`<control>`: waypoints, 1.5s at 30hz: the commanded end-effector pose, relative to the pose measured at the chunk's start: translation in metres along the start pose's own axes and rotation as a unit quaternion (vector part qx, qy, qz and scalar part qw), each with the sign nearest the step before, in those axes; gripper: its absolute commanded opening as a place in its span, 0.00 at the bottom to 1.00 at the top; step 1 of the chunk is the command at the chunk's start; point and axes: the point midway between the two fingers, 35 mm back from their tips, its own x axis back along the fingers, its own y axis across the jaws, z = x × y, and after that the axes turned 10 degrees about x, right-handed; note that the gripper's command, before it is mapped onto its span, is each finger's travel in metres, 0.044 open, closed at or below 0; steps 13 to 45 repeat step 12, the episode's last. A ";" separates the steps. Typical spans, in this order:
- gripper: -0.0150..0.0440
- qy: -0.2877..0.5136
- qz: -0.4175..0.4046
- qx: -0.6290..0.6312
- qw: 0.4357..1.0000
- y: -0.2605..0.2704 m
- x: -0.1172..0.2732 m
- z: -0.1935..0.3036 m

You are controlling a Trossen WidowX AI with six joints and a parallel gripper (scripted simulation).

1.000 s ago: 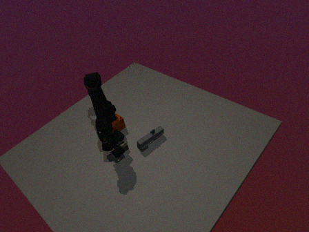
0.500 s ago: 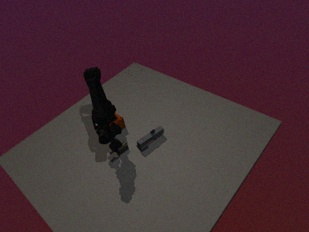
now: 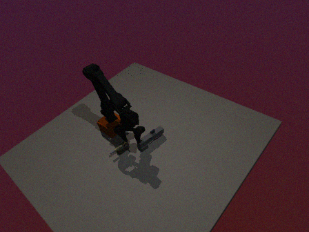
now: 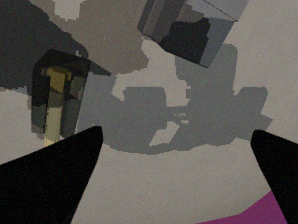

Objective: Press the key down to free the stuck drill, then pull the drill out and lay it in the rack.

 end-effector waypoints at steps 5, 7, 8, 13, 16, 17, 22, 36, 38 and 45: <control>1.00 0.046 0.130 0.089 0.986 -0.055 0.030 -0.060; 1.00 0.051 0.171 0.110 0.978 -0.067 0.042 -0.080; 1.00 0.053 0.191 0.120 0.973 -0.072 0.048 -0.090; 1.00 0.048 0.275 0.152 0.948 -0.087 0.076 -0.132; 1.00 0.048 0.275 0.152 0.948 -0.087 0.076 -0.132; 1.00 0.048 0.275 0.152 0.948 -0.087 0.076 -0.132; 1.00 0.048 0.275 0.152 0.948 -0.087 0.076 -0.132; 1.00 0.048 0.275 0.152 0.948 -0.087 0.076 -0.132; 1.00 0.048 0.275 0.152 0.948 -0.087 0.076 -0.132; 1.00 0.048 0.275 0.152 0.948 -0.087 0.076 -0.132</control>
